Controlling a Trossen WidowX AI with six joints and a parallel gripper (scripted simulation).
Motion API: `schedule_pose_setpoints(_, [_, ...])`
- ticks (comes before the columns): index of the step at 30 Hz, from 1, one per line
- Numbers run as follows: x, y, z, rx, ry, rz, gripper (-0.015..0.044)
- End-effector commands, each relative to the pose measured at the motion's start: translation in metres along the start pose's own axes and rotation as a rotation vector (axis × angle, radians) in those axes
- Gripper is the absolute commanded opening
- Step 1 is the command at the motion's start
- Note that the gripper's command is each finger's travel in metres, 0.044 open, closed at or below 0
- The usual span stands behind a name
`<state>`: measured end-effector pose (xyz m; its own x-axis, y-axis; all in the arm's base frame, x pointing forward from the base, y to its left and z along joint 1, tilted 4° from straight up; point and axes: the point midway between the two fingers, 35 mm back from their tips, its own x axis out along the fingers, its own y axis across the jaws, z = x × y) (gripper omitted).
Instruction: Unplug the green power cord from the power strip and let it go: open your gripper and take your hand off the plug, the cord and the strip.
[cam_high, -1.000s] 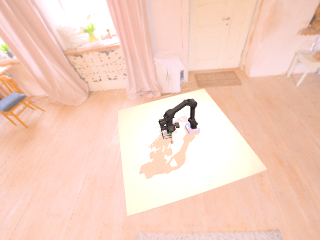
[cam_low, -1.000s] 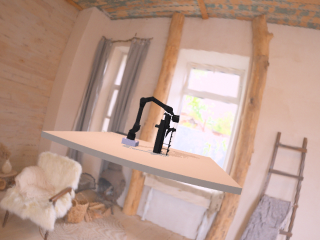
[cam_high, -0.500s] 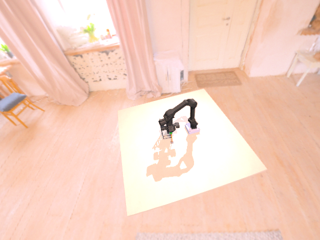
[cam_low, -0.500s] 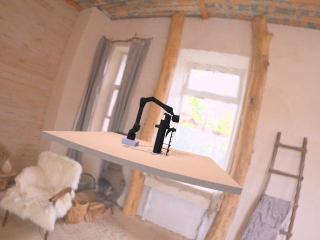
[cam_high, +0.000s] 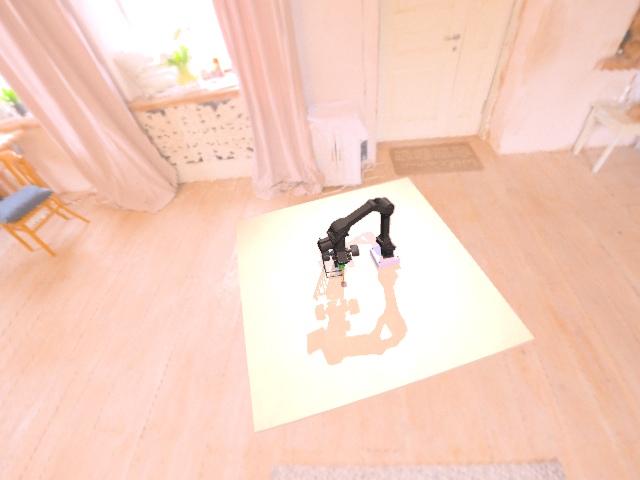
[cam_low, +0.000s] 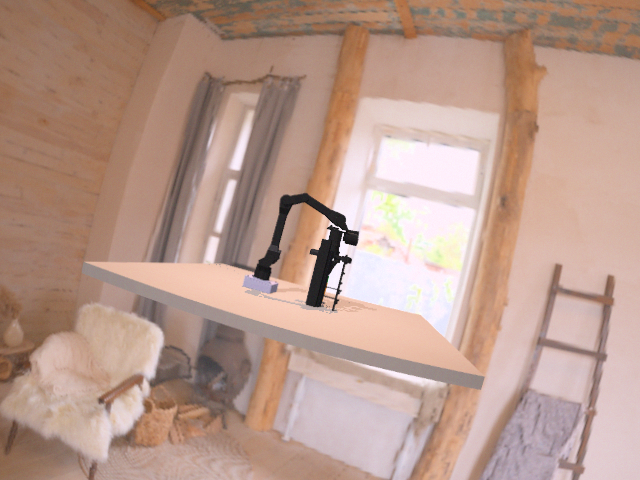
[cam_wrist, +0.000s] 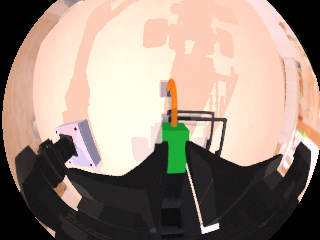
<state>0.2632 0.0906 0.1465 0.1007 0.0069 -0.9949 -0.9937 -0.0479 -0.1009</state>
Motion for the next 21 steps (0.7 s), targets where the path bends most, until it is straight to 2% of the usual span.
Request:
schedule_pose_setpoints(1, [0.0002, -0.0013, -0.0003, 0.001, 0.002, -0.005, 0.0053])
schedule_pose_setpoints(9, [0.0002, -0.0013, -0.0003, 0.001, 0.002, -0.005, 0.0000])
schedule_pose_setpoints(21, [0.0002, -0.0013, -0.0003, 0.001, 0.002, -0.005, 0.0000])
